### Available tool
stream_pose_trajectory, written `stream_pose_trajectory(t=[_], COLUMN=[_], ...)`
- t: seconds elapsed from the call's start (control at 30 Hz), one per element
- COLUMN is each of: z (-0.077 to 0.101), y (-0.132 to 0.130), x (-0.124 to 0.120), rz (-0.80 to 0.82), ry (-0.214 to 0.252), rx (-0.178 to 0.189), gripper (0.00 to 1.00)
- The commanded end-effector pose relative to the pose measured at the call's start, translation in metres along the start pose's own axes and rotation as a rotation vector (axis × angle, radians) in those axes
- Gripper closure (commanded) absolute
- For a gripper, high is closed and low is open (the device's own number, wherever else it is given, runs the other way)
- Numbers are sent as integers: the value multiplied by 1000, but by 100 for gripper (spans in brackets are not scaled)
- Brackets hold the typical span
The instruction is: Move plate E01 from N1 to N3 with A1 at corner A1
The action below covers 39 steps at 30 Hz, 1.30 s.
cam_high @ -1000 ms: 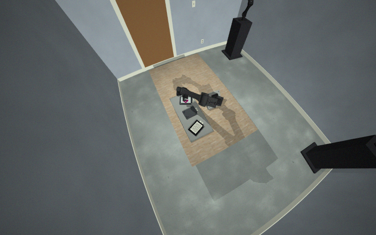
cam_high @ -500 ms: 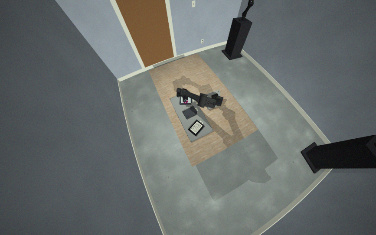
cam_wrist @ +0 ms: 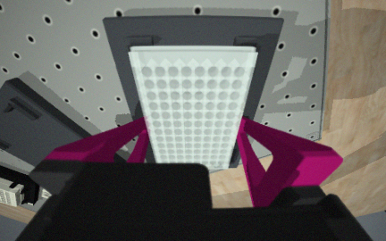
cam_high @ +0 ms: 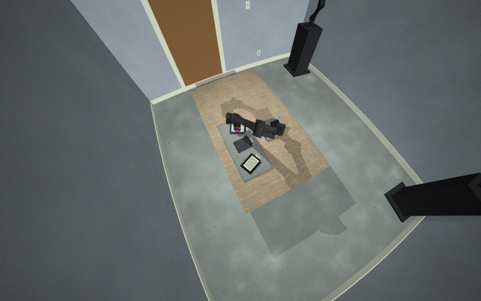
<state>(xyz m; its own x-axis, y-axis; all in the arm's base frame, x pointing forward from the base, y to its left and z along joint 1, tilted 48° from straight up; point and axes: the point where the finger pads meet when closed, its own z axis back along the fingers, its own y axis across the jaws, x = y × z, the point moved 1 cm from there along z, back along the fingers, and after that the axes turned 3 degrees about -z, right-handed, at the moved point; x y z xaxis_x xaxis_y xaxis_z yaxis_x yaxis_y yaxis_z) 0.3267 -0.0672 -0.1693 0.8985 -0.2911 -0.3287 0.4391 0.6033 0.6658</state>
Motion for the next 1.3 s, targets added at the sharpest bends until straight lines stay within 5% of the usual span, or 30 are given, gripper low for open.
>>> stream_pose_trajectory(t=[0.0, 0.9, 0.97, 1.27], z=[10, 10, 27, 40], y=[1, 1, 1, 1], x=[14, 14, 23, 24], rz=[12, 12, 16, 26], ry=[-35, -35, -65, -67], rx=[-2, -2, -2, -5], gripper=[100, 100, 100, 100])
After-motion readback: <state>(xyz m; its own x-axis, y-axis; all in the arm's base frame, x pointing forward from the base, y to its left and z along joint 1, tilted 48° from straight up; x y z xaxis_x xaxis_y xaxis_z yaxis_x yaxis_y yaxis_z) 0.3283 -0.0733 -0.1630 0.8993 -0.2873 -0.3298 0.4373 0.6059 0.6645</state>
